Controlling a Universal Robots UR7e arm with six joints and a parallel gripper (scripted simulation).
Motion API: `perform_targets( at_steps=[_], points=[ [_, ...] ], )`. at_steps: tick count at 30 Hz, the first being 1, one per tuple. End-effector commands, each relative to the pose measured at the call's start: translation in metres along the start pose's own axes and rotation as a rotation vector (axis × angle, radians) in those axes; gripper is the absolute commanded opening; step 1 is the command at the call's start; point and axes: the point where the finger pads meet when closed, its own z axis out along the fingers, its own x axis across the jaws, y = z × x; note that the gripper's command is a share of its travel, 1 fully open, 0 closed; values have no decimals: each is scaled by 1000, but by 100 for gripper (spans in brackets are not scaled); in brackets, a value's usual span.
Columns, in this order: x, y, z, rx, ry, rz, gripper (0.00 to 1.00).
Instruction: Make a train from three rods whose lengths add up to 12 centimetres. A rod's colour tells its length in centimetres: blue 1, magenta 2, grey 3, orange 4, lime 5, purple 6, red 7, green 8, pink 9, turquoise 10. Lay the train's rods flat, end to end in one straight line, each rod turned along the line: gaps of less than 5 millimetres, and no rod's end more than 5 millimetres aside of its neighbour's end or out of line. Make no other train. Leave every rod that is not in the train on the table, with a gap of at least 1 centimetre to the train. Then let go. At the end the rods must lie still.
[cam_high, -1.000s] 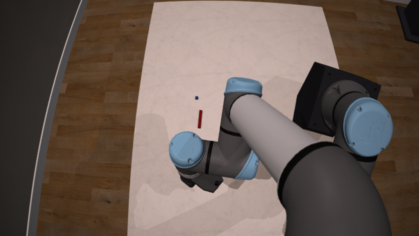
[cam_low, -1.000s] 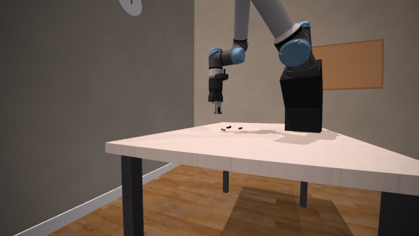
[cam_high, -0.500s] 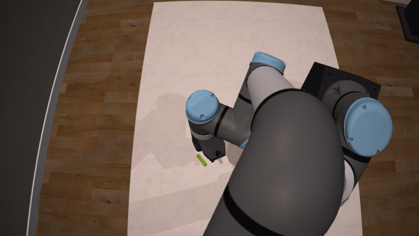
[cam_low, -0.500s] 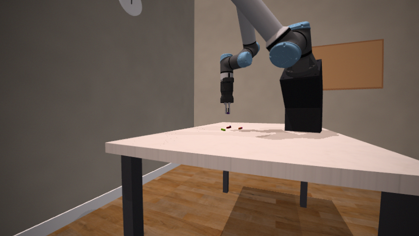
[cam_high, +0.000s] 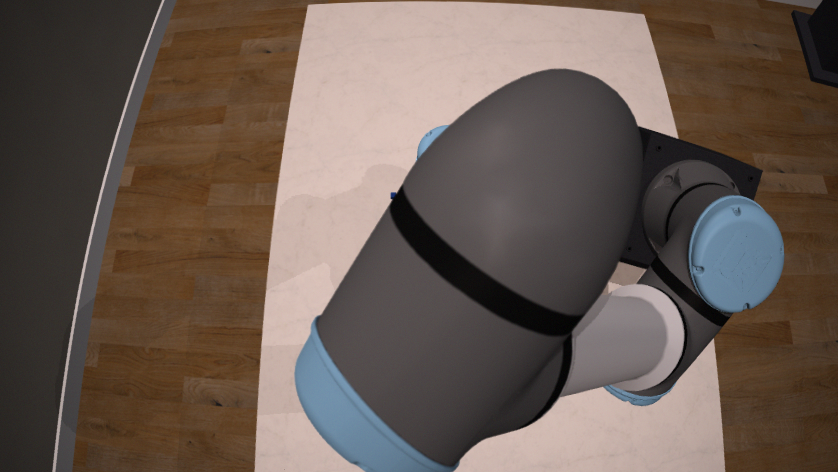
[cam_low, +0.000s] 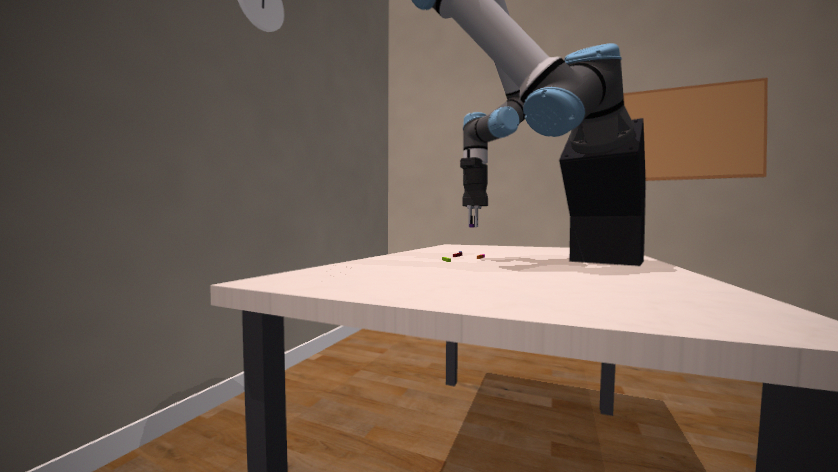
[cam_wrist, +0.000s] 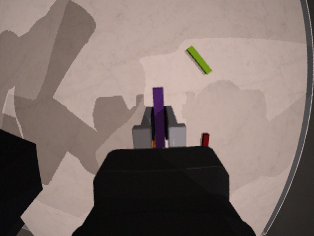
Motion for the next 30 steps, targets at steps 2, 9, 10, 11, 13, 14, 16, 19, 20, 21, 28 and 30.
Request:
perform_targets(
  at_steps=[2, 9, 10, 11, 13, 14, 16, 19, 20, 21, 28, 30],
  points=[
    [-5, 7, -1, 5, 3, 62, 24],
    [-5, 7, -1, 5, 3, 62, 24],
    [-5, 7, -1, 5, 3, 62, 24],
    [-5, 7, -1, 5, 3, 62, 24],
    [-5, 7, -1, 5, 3, 62, 24],
    [-5, 7, -1, 5, 3, 62, 24],
    [-5, 7, 0, 5, 3, 62, 24],
    [-5, 7, 1, 5, 3, 62, 24],
    [-5, 7, 2, 5, 3, 62, 24],
    [-5, 7, 4, 5, 3, 62, 24],
    [-5, 7, 14, 5, 3, 62, 24],
    [-5, 7, 19, 5, 3, 62, 24]
  ],
)
